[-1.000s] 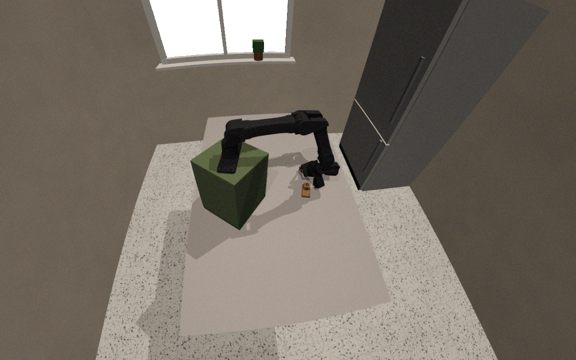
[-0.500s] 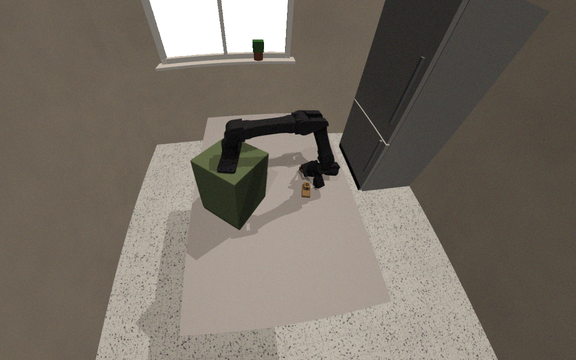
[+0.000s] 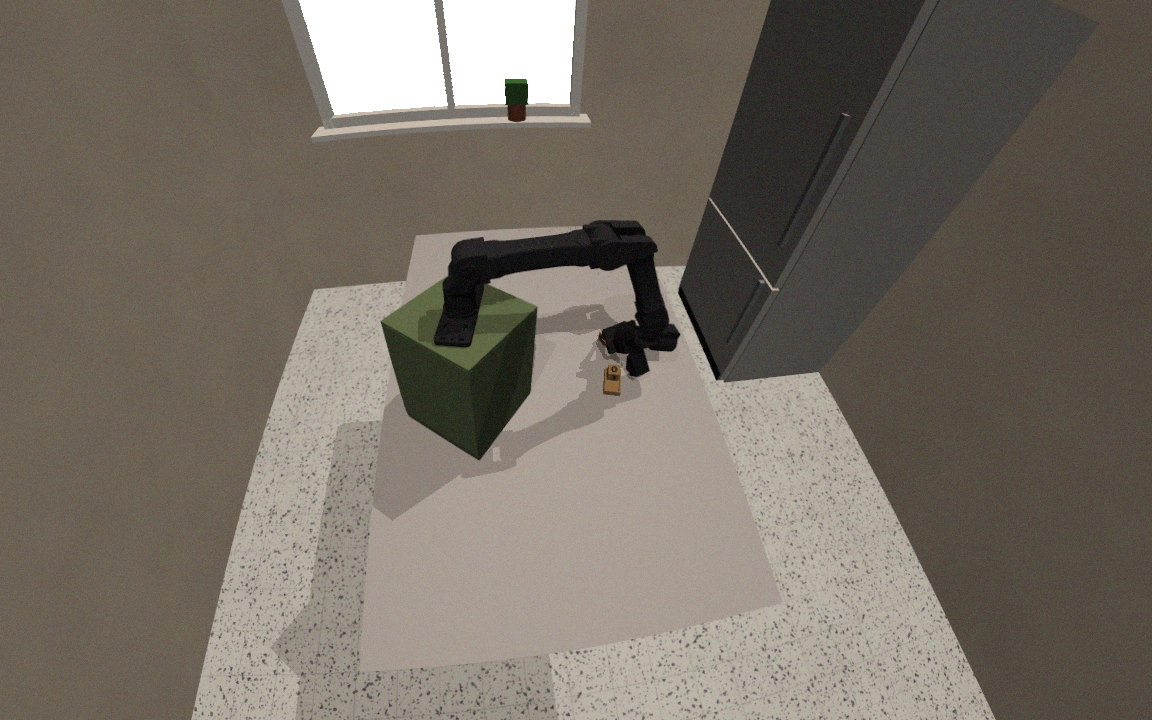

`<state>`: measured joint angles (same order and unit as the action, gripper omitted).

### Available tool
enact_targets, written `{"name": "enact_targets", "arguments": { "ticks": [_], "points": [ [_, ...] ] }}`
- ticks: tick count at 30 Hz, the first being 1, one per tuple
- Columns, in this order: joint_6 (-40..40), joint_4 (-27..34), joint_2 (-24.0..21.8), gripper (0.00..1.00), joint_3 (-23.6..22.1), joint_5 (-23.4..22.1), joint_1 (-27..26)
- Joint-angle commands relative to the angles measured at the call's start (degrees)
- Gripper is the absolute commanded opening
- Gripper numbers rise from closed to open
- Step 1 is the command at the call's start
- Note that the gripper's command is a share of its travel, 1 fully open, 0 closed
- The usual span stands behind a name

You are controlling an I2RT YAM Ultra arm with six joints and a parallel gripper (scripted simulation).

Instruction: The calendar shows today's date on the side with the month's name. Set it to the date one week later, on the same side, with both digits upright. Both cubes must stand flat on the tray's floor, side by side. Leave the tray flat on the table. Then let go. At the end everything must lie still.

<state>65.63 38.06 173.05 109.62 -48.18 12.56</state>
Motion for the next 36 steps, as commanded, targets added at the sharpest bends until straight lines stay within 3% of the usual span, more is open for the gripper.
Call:
{"name": "enact_targets", "arguments": {
  "ticks": [1,13,20,24,30,31,36],
  "points": [
    [0.04,0.02,-0.48,0.27,0.26,-0.54,-0.01],
    [0.04,0.02,-0.48,0.27,0.26,-0.54,-0.01],
    [0.04,0.02,-0.48,0.39,0.26,-0.54,-0.01],
    [0.04,0.02,-0.48,0.39,0.26,-0.54,-0.01],
    [0.04,0.02,-0.48,0.47,0.26,-0.54,-0.01],
    [0.04,0.02,-0.48,0.66,0.26,-0.54,-0.01],
    [0.04,0.02,-0.48,0.66,0.26,-0.54,-0.01]
  ]
}}
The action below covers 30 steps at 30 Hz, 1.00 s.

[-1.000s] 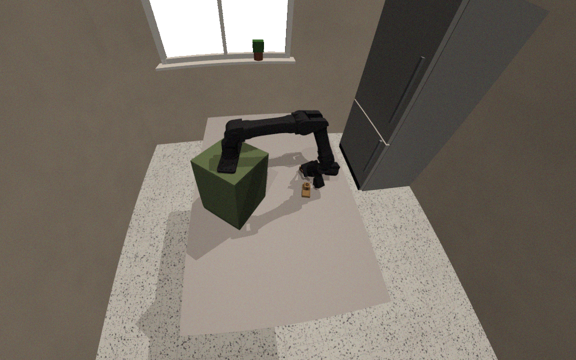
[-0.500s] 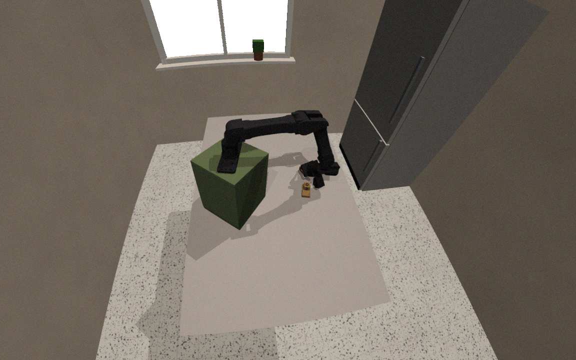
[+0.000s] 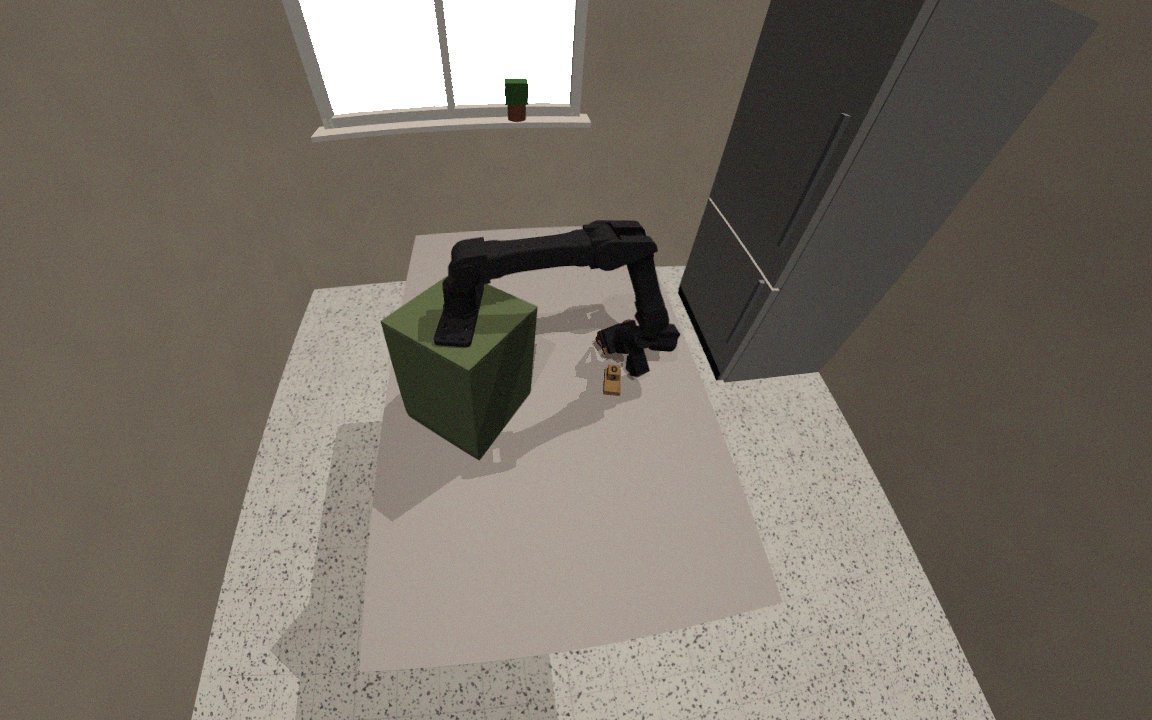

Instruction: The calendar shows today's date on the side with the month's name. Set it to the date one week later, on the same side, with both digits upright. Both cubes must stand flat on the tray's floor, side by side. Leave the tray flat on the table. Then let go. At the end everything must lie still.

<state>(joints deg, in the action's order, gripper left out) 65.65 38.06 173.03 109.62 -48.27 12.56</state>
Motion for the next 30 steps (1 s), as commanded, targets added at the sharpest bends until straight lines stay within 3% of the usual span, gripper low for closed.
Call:
{"name": "enact_targets", "arguments": {
  "ticks": [1,20,30],
  "points": [
    [0.02,0.02,-0.45,0.66,0.26,-0.45,-0.01],
    [-0.05,0.12,-1.15,0.66,-0.38,-0.44,-0.06],
    [-0.58,1.17,-6.27,0.66,-4.85,-0.37,-0.42]
  ]
}}
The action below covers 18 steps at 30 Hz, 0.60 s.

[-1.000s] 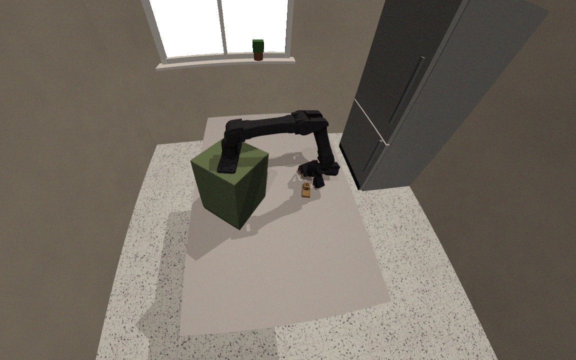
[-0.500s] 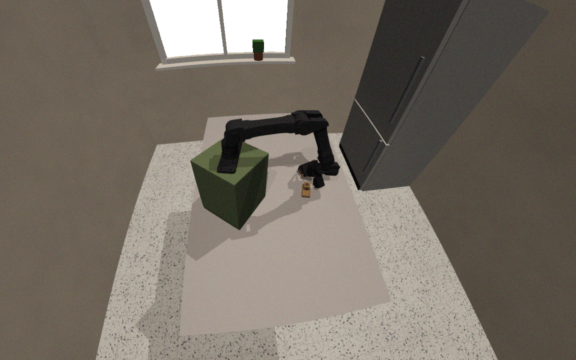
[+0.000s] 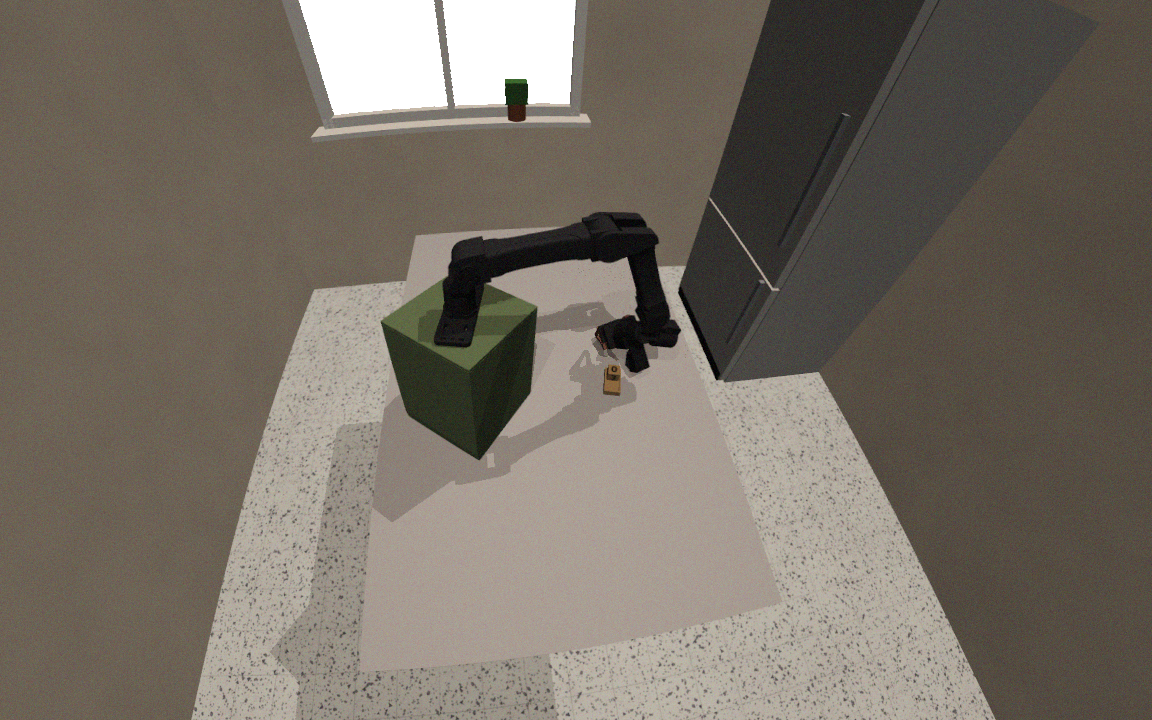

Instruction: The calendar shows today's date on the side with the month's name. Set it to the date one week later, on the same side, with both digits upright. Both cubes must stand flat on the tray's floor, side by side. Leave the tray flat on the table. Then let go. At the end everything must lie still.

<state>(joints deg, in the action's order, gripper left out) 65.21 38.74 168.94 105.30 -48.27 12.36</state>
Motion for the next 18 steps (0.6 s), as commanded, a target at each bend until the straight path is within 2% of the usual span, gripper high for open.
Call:
{"name": "enact_targets", "arguments": {
  "ticks": [1,5,18],
  "points": [
    [-0.22,0.68,-2.86,0.66,-1.07,-0.36,-0.27],
    [-0.51,1.50,-5.48,0.66,-3.08,-0.32,-0.47],
    [-0.94,2.99,-9.29,0.66,-5.72,-0.26,-0.76]
  ]
}}
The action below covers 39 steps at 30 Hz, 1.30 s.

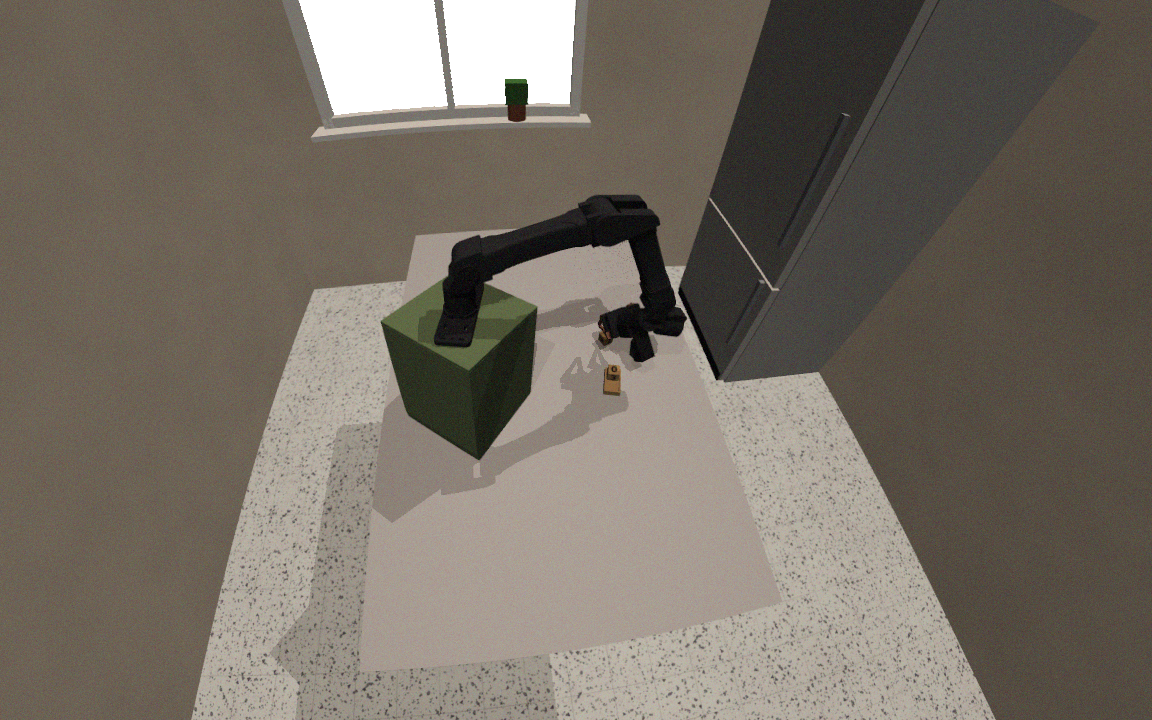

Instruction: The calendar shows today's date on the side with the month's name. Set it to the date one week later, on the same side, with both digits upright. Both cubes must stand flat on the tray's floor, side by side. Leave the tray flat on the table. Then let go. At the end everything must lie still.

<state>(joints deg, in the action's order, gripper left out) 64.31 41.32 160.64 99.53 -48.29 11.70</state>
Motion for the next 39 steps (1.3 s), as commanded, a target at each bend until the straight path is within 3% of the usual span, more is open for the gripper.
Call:
{"name": "enact_targets", "arguments": {
  "ticks": [1,8,17,25,33,39],
  "points": [
    [-0.05,0.44,-1.03,0.66,0.02,-0.24,-0.11],
    [0.58,-0.33,-1.61,0.66,-0.69,0.55,0.16],
    [10.26,-12.25,-10.23,0.66,-11.38,12.57,4.31],
    [11.38,-13.43,-11.14,0.66,-12.47,14.23,4.93],
    [18.15,-19.09,-16.09,0.66,-17.95,26.53,9.85],
    [19.17,-19.93,-16.83,0.66,-18.77,28.40,10.60]
  ]
}}
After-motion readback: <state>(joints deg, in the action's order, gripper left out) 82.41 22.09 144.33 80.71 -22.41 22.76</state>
